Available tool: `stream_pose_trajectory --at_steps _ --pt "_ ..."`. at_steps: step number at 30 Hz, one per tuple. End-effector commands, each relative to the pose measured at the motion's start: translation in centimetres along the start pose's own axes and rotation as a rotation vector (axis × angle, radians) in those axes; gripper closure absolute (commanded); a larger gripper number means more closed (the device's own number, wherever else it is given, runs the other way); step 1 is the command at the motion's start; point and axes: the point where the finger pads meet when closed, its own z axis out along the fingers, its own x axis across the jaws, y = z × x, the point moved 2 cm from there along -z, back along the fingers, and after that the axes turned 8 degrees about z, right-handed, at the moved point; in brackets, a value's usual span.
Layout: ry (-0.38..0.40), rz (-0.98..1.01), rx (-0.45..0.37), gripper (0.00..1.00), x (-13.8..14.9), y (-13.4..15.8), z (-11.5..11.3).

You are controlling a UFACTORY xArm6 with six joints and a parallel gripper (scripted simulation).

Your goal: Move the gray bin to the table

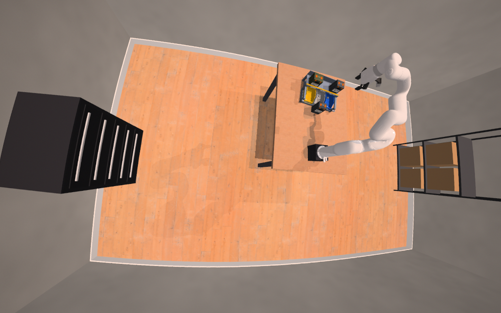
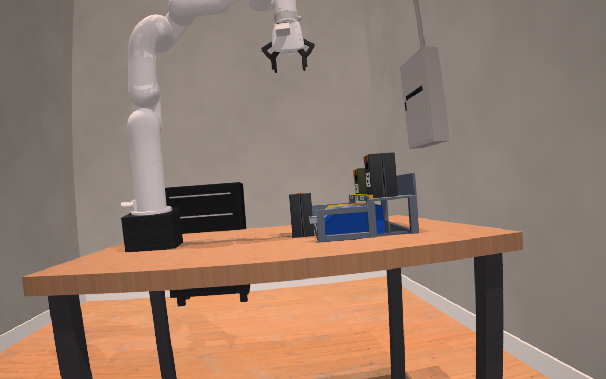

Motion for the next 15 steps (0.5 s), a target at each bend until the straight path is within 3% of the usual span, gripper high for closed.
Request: stream_pose_trajectory --at_steps 1,13,15 --pt "-0.002 0.0 0.0 0.0 0.0 0.0 4.1" --pt "-0.002 0.0 0.0 0.0 0.0 0.0 4.1" --pt "-0.003 0.0 -0.001 0.0 0.0 0.0 6.0"
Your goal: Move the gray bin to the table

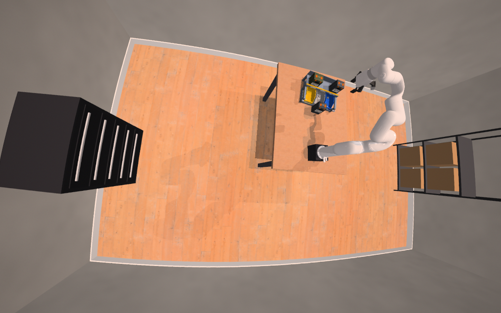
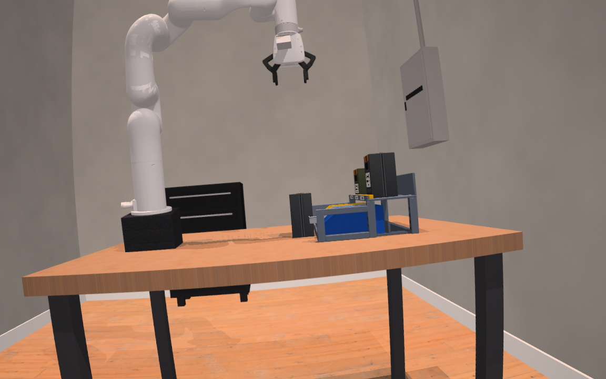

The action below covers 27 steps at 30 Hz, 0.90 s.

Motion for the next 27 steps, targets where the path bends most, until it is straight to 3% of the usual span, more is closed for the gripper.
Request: stream_pose_trajectory --at_steps 1,3,15,20,27 --pt "-0.003 0.0 -0.001 0.0 0.0 0.0 2.8" --pt "-0.002 0.0 -0.001 0.0 -0.1 0.0 4.8" --pt "-0.002 0.0 -0.001 0.0 -0.1 0.0 4.8" --pt "-0.002 0.0 -0.001 0.0 -0.1 0.0 9.7" --pt "-0.002 0.0 -0.001 0.0 -0.1 0.0 9.7"
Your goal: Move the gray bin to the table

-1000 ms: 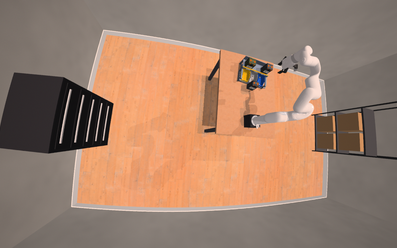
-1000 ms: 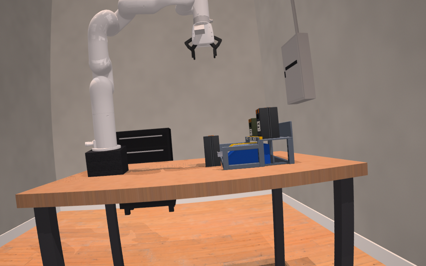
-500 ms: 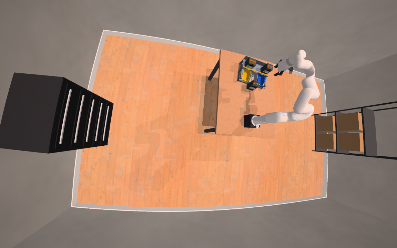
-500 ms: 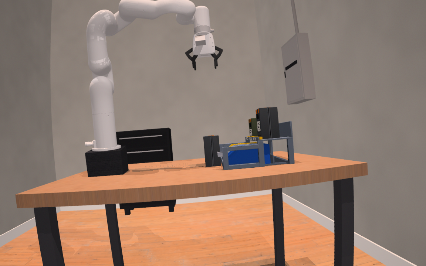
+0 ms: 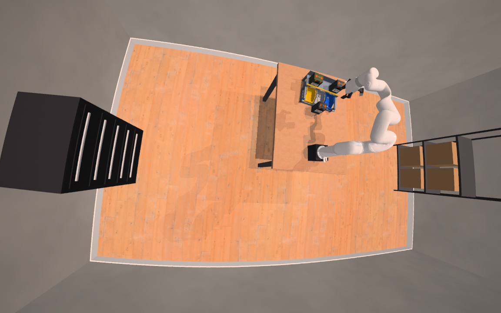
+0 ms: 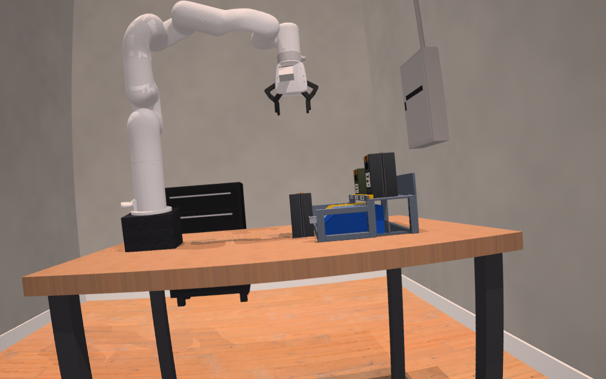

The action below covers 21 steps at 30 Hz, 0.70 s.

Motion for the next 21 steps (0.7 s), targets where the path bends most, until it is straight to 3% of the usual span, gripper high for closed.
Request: stream_pose_trajectory --at_steps 1,5,10,21 --pt "-0.009 0.0 -0.004 0.0 -0.2 0.0 -0.2" --pt "-0.009 0.0 -0.004 0.0 -0.2 0.0 -0.2" --pt "-0.01 0.0 -0.004 0.0 -0.2 0.1 4.7" --pt "-0.01 0.0 -0.004 0.0 -0.2 0.1 4.7"
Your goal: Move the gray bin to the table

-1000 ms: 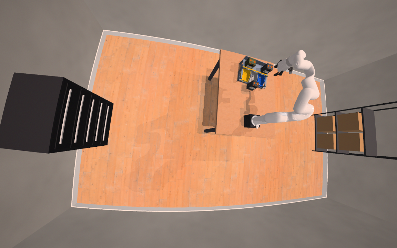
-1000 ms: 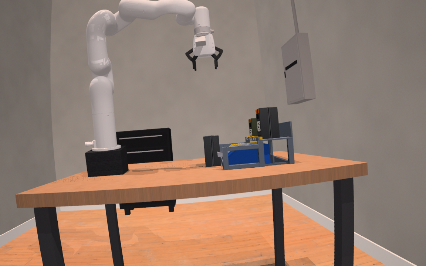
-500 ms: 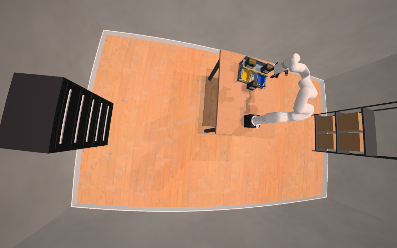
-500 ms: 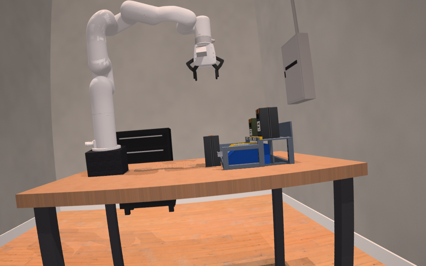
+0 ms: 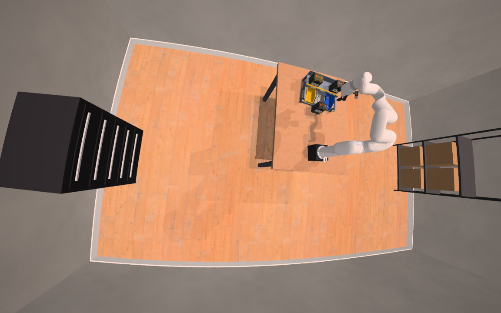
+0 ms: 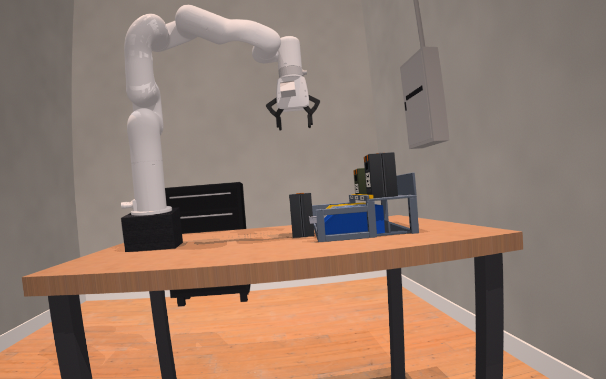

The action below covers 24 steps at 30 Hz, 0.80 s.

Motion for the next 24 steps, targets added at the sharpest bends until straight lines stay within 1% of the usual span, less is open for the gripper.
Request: stream_pose_trajectory --at_steps 1,6,18,23,24 --pt "-0.002 0.0 -0.001 0.0 -0.1 0.0 -0.1" --pt "-0.002 0.0 -0.001 0.0 -0.1 0.0 4.8" --pt "-0.002 0.0 -0.001 0.0 -0.1 0.0 4.8" --pt "-0.002 0.0 -0.001 0.0 -0.1 0.0 10.2" --pt "-0.002 0.0 -0.001 0.0 -0.1 0.0 10.2"
